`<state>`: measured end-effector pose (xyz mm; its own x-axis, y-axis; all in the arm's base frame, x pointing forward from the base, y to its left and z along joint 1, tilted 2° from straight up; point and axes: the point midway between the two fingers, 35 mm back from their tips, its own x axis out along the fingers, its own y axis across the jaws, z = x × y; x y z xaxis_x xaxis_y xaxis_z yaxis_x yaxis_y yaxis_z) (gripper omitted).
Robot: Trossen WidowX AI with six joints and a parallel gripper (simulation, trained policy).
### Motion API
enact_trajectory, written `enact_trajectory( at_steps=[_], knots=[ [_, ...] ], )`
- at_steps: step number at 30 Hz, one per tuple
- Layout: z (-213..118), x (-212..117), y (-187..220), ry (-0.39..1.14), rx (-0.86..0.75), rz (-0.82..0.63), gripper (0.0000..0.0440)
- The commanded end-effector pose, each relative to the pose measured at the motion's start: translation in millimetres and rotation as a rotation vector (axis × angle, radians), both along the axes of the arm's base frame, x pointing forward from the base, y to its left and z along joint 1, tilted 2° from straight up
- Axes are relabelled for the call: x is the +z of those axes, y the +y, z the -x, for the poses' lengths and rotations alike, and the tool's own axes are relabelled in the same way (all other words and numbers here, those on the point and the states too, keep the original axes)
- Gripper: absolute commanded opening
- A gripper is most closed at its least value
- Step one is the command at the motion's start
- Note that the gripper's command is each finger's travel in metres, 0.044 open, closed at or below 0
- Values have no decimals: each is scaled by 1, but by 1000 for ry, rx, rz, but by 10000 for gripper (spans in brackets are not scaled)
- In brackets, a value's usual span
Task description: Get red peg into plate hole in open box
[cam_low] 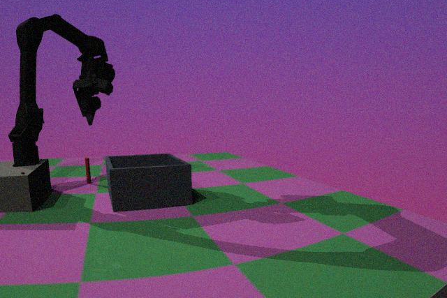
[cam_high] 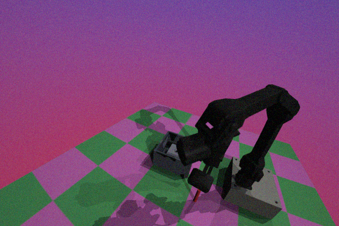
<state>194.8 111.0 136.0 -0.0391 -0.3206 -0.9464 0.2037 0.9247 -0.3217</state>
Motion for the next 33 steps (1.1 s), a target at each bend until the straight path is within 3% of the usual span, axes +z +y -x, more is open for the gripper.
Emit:
enact_trajectory(
  at_steps=[1, 14, 33],
  knots=[
    [5, -11, -4, 14, -102, 4, 440],
    [15, -60, -10, 31, -372, 31, 440],
    [11, -140, -8, -45, -489, 3, 440]
  ],
)
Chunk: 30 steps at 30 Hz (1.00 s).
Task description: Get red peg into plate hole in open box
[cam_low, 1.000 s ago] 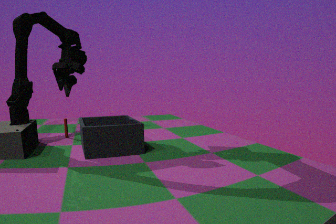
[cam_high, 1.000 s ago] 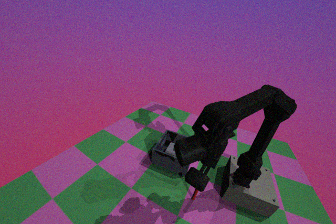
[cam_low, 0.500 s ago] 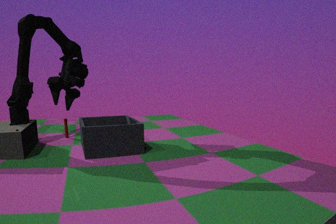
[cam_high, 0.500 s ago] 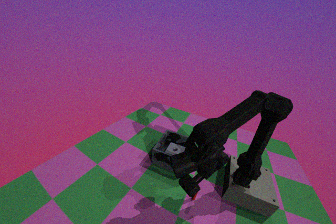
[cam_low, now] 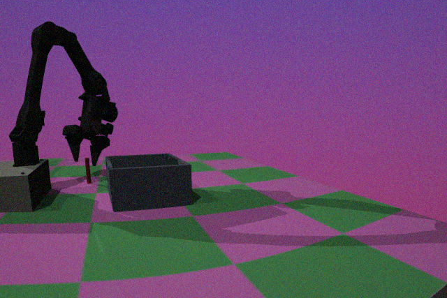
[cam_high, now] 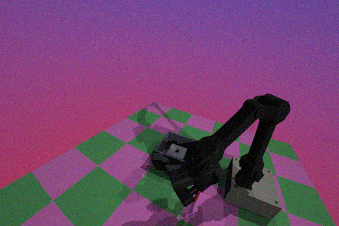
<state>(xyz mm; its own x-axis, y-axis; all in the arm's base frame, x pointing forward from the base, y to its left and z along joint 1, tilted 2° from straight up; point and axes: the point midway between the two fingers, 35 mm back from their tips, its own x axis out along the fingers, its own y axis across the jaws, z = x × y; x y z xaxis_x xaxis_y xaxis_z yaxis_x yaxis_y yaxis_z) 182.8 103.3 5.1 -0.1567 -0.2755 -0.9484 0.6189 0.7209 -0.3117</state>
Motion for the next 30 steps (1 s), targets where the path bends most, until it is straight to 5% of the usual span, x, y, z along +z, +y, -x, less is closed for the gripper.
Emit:
enact_trajectory(
  at_steps=[1, 6, 22, 30],
  knots=[
    [-1, -13, -1, -20, -7, 2, 440],
    [-1, -29, -3, -33, -10, 0, 413],
    [12, -55, -11, 40, -27, 36, 11],
    [-9, -29, -17, -19, -12, 69, 0]
  ],
)
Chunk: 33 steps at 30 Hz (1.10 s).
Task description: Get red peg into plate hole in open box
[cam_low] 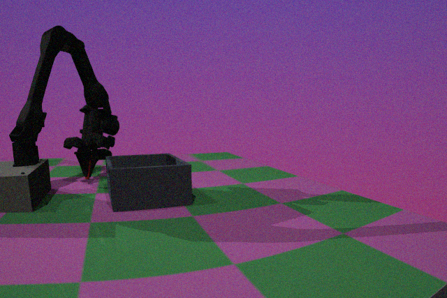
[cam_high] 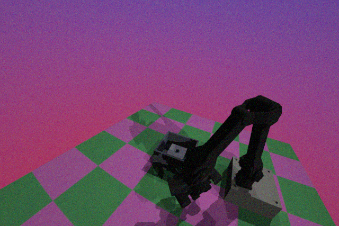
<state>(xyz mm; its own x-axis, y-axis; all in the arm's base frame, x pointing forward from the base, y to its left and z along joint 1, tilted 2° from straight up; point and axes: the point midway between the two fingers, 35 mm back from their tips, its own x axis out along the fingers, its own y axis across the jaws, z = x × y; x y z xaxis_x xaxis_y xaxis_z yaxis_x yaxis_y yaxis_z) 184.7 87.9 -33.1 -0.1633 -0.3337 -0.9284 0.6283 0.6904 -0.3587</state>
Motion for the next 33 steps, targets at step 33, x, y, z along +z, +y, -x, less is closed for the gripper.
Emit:
enact_trajectory(
  at_steps=[33],
  knots=[
    [-97, 111, -84, -233, -191, 88, 0]
  ],
)
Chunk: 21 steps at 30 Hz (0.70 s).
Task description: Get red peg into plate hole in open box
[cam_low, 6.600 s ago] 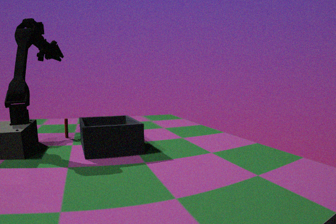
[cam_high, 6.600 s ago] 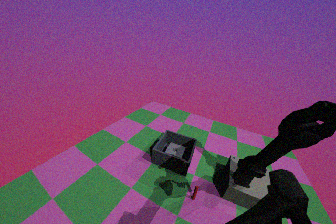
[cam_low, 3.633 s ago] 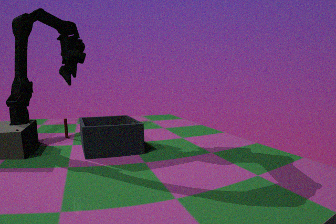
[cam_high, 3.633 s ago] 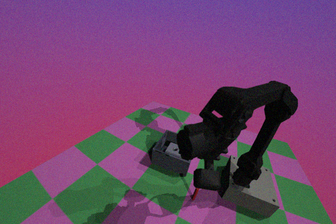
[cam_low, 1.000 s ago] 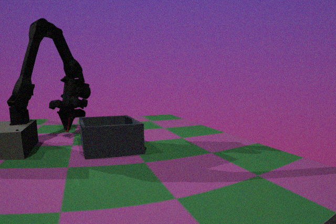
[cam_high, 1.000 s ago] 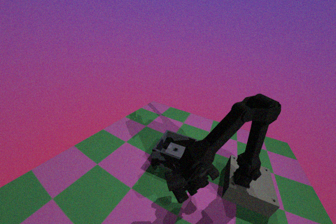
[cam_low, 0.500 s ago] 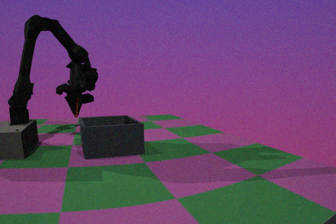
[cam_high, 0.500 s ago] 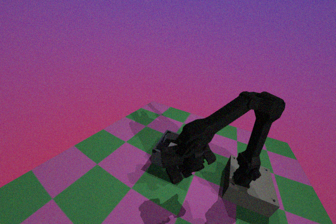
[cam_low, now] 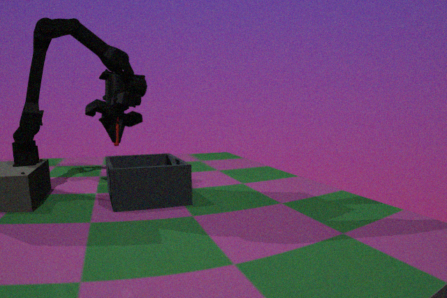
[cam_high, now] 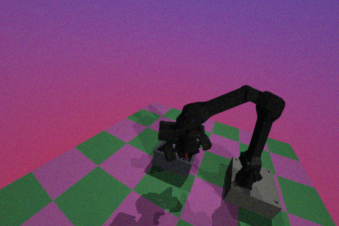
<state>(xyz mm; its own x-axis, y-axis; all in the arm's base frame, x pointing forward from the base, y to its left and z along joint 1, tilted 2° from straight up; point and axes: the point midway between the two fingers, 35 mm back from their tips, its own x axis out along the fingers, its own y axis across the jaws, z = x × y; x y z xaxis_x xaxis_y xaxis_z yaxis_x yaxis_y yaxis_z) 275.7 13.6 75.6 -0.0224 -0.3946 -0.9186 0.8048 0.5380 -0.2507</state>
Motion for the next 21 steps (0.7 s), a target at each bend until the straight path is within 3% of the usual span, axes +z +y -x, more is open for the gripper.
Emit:
enact_trajectory(
  at_steps=[1, 21],
  knots=[
    [-9, 2, -14, -17, -23, 4, 0],
    [-53, -27, -92, -47, -27, -76, 0]
  ],
)
